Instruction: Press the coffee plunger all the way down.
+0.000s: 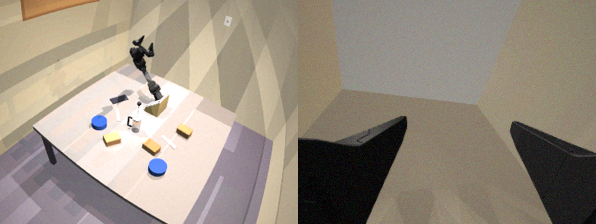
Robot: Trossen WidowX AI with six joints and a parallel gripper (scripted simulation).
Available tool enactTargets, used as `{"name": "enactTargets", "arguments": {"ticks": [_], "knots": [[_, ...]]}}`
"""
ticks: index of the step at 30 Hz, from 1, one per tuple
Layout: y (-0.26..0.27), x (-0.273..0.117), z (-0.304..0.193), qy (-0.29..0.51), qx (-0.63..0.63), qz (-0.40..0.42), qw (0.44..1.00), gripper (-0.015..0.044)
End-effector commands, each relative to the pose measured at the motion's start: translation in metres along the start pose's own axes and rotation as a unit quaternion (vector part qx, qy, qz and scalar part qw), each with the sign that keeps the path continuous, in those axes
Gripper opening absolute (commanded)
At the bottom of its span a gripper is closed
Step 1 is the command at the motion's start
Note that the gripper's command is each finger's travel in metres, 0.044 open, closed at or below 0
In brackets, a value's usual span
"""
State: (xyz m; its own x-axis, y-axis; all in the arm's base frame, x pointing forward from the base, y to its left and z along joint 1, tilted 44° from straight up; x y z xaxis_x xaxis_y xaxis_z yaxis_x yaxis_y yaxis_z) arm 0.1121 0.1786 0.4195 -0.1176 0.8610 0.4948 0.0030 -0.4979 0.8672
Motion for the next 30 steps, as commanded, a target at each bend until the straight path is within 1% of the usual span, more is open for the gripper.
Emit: {"name": "enactTargets", "arguments": {"ticks": [1, 4, 9, 13, 16, 19, 21, 23, 25, 26, 27, 28, 29, 30], "knots": [[-0.028, 0.009, 0.045, -0.141, -0.021, -0.028, 0.989, 0.0440], [-0.054, 0.009, 0.073, -0.241, -0.051, -0.084, 0.966, 0.0440], [-0.092, 0.000, 0.101, -0.349, -0.105, -0.197, 0.910, 0.0440], [-0.124, -0.014, 0.117, -0.409, -0.164, -0.320, 0.839, 0.0440], [-0.147, -0.029, 0.125, -0.432, -0.216, -0.429, 0.763, 0.0440], [-0.168, -0.048, 0.128, -0.427, -0.274, -0.550, 0.663, 0.0440], [-0.179, -0.061, 0.129, -0.404, -0.315, -0.636, 0.577, 0.0440], [-0.188, -0.076, 0.127, -0.359, -0.356, -0.722, 0.472, 0.0440], [-0.193, -0.090, 0.123, -0.289, -0.394, -0.802, 0.343, 0.0440], [-0.194, -0.096, 0.121, -0.246, -0.409, -0.835, 0.275, 0.0440], [-0.194, -0.099, 0.119, -0.209, -0.418, -0.856, 0.221, 0.0440], [-0.194, -0.101, 0.118, -0.186, -0.423, -0.867, 0.187, 0.0440], [-0.194, -0.102, 0.117, -0.178, -0.425, -0.870, 0.175, 0.0440], [-0.195, -0.103, 0.117, -0.178, -0.425, -0.870, 0.175, 0.0440]]}}
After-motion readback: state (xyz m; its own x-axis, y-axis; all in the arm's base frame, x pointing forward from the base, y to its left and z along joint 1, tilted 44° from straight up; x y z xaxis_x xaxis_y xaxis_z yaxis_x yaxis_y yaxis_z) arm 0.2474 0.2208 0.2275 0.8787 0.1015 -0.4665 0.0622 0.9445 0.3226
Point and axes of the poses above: the point midway between the two fingers, 35 mm back from their tips, its own x axis out along the fingers, its own y axis across the jaws, z = x × y, the point moved 6 cm from there along -x, back along the fingers, and after that the axes turned 13 degrees about x, right-handed, at the moved point
